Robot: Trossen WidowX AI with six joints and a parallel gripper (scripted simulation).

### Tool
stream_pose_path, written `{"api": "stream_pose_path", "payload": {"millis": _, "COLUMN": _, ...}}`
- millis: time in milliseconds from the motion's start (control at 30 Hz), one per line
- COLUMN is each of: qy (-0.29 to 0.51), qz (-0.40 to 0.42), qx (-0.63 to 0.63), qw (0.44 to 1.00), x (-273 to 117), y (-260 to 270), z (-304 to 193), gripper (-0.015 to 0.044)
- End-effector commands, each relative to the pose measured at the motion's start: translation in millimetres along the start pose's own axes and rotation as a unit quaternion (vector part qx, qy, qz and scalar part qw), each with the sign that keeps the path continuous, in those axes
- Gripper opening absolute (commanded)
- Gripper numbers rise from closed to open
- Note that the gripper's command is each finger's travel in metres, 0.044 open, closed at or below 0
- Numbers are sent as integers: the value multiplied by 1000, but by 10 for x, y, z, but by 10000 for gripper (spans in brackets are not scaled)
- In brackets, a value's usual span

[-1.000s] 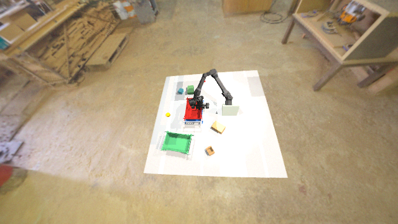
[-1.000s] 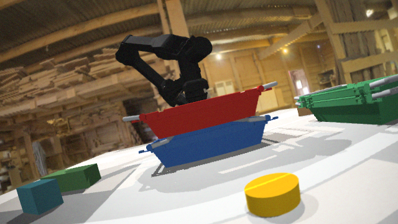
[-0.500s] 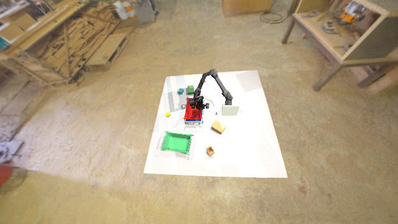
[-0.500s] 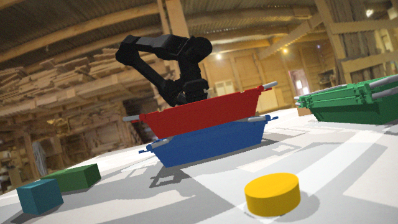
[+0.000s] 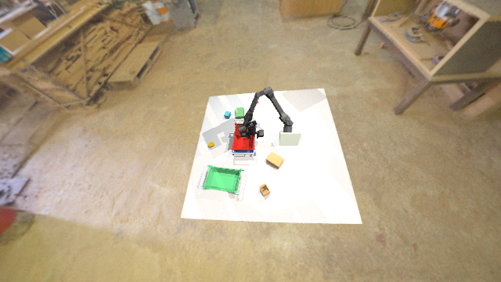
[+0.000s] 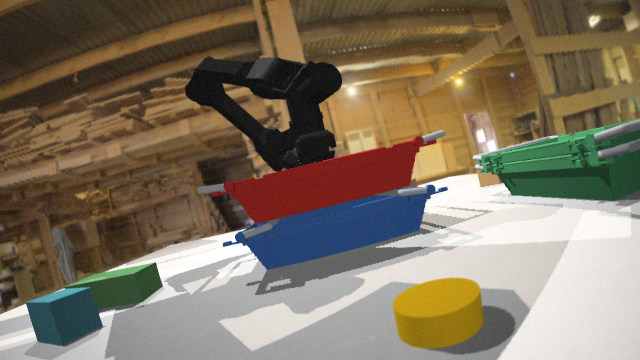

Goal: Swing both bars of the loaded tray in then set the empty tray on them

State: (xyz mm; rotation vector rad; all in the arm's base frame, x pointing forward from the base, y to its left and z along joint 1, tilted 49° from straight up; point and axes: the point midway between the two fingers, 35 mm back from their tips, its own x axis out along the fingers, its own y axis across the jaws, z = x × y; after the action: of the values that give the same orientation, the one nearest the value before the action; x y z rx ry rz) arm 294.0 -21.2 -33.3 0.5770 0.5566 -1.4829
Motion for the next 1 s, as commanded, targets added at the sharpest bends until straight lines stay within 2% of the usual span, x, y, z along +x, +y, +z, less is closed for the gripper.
{"api": "stream_pose_path", "payload": {"millis": 0, "qy": 1, "qz": -1, "qx": -3, "qw": 1000, "x": -1, "y": -5, "z": -2, "gripper": 323}}
{"api": "stream_pose_path", "payload": {"millis": 267, "qy": 1, "qz": -1, "qx": -3, "qw": 1000, "x": -1, "y": -5, "z": -2, "gripper": 440}}
{"api": "stream_pose_path", "payload": {"millis": 567, "qy": 1, "qz": 0, "qx": 0, "qw": 1000, "x": -67, "y": 13, "z": -7, "gripper": 440}}
{"api": "stream_pose_path", "payload": {"millis": 967, "qy": 4, "qz": -1, "qx": -3, "qw": 1000, "x": -910, "y": 32, "z": -22, "gripper": 440}}
